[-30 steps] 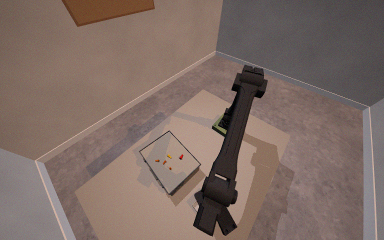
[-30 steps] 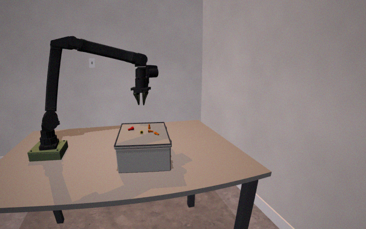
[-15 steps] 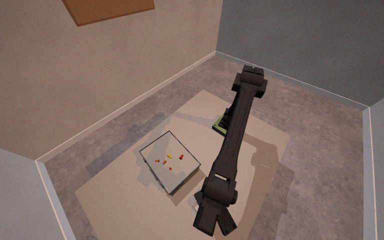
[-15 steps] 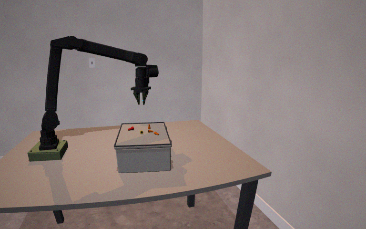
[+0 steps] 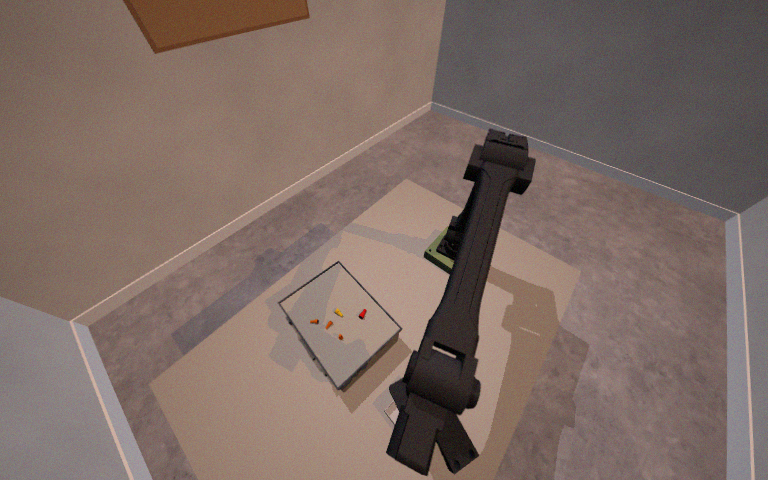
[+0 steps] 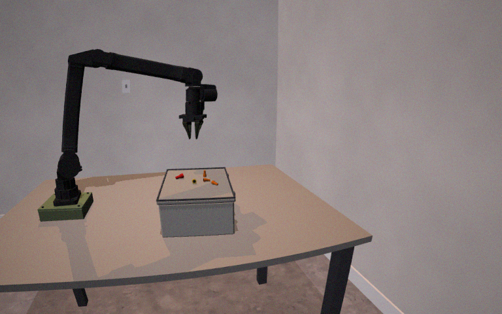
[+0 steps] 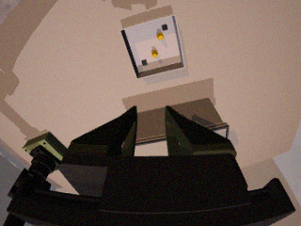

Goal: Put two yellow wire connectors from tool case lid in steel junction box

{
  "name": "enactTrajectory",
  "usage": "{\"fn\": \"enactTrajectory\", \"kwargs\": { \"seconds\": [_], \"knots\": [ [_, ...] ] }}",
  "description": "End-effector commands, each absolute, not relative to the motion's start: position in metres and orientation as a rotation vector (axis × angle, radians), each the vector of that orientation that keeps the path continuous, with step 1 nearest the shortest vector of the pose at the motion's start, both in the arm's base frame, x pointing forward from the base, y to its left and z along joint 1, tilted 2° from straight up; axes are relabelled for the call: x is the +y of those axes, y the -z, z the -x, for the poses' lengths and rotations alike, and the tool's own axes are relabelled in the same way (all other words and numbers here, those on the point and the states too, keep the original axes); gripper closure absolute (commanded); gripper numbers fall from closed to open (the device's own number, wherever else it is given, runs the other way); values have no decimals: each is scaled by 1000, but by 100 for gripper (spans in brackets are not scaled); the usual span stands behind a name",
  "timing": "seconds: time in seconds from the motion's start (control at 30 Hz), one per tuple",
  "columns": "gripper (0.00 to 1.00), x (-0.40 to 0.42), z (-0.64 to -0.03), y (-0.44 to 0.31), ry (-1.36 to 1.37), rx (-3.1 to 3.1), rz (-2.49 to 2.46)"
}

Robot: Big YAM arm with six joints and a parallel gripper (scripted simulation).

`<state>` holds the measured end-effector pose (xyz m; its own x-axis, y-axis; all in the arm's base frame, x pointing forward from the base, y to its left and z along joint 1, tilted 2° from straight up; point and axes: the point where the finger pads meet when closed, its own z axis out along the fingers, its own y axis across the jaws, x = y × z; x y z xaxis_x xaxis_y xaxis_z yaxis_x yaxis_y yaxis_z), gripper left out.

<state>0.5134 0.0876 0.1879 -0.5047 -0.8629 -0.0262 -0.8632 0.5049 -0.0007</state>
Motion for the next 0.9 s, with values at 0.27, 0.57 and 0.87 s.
{"fn": "enactTrajectory", "kwargs": {
  "seconds": [0.27, 0.57, 0.87],
  "knots": [
    [72, 83, -533, -222, 15, 2663, 1512],
    [72, 84, -534, -216, 10, 2670, 1519],
    [72, 84, -534, -215, 8, 2671, 1521]
  ]
}}
